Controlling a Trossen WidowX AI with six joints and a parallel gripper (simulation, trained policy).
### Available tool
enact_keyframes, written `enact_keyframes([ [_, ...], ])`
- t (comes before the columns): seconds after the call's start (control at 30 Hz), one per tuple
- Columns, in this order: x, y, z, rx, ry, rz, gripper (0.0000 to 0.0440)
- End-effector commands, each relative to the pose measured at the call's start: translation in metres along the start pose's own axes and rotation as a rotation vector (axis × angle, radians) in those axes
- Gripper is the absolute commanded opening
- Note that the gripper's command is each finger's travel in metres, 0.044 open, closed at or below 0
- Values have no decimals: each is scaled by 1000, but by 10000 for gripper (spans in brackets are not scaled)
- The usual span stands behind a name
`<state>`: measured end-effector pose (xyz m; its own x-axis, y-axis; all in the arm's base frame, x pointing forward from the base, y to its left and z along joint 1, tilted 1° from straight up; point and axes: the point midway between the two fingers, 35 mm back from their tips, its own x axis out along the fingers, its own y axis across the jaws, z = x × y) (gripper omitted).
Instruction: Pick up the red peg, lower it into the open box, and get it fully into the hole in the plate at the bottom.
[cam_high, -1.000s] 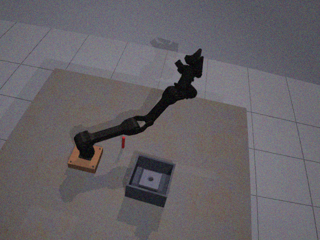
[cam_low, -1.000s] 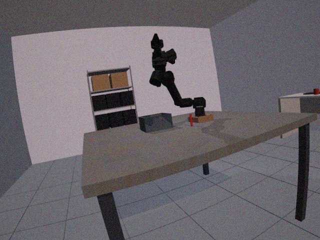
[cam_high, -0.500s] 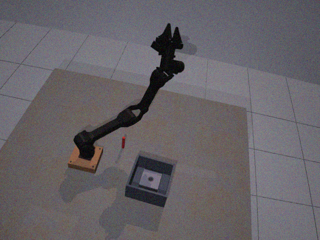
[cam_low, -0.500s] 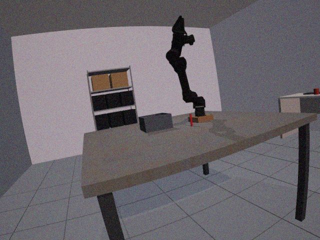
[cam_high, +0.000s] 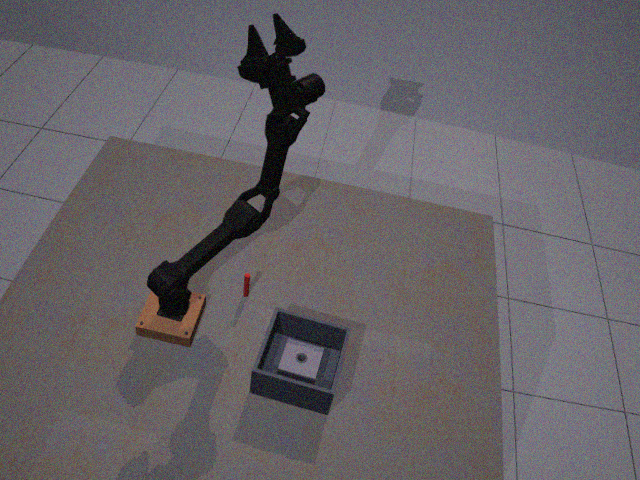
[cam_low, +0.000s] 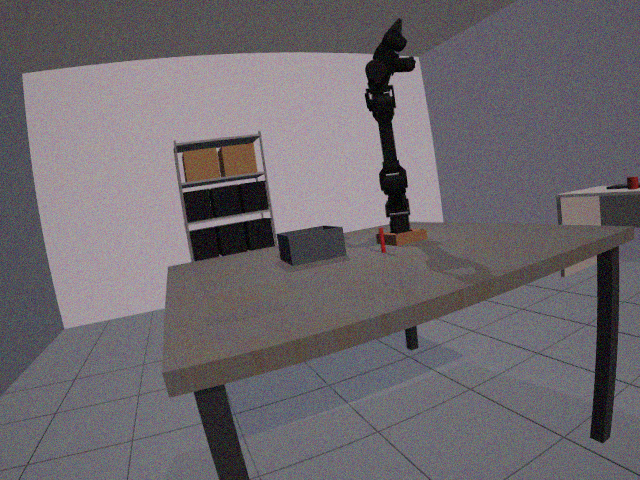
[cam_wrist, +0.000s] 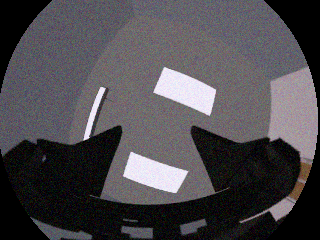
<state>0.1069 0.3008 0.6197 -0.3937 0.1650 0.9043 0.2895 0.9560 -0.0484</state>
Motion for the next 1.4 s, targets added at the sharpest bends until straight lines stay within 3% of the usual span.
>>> enact_keyframes([
  [0.0,16,-40,15,-28,-30,-112,440],
  [0.3,38,-144,51,-88,-77,-417,440],
  [0.63,29,-254,79,-165,-70,-758,440],
  [0.97,-8,-349,91,-250,10,-1089,440],
  [1.37,-78,-434,85,-353,218,-1446,440],
])
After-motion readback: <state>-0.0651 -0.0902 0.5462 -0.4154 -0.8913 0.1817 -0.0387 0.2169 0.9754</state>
